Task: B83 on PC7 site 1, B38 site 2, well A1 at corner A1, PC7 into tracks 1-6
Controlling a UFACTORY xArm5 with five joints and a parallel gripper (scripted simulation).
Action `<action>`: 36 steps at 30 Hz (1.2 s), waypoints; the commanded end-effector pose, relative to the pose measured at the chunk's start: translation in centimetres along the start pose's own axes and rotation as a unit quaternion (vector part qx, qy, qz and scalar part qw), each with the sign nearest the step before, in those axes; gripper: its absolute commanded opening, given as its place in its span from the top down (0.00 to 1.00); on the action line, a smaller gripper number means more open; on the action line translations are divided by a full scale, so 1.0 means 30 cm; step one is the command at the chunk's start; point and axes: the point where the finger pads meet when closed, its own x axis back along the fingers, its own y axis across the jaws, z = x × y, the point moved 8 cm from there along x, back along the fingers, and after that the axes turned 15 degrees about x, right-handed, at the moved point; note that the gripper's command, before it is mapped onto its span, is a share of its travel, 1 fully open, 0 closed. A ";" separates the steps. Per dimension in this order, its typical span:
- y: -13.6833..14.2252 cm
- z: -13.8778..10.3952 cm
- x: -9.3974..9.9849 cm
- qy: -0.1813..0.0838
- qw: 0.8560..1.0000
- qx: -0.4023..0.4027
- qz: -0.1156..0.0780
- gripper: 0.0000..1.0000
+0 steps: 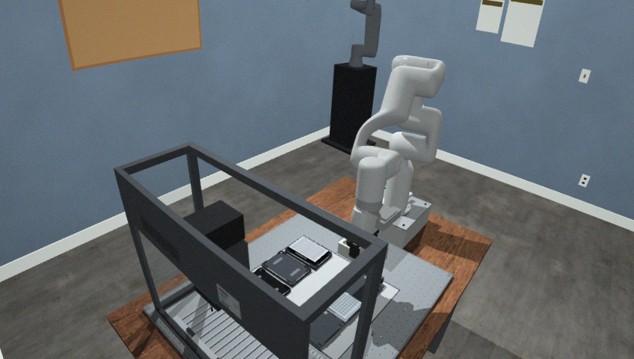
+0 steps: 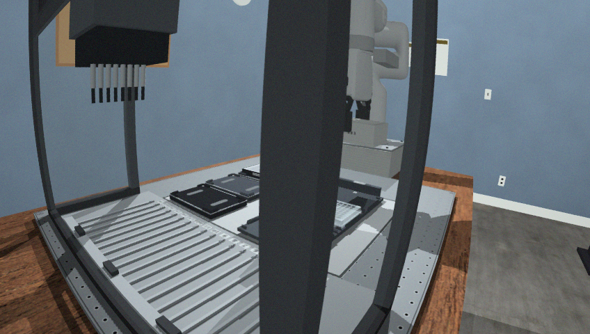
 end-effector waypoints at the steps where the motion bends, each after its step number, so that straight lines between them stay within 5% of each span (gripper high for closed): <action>1: 0.002 0.007 -0.016 -0.013 1.000 0.000 -0.001 1.00; 36: 0.002 0.002 -0.188 -0.013 1.000 0.000 -0.001 1.00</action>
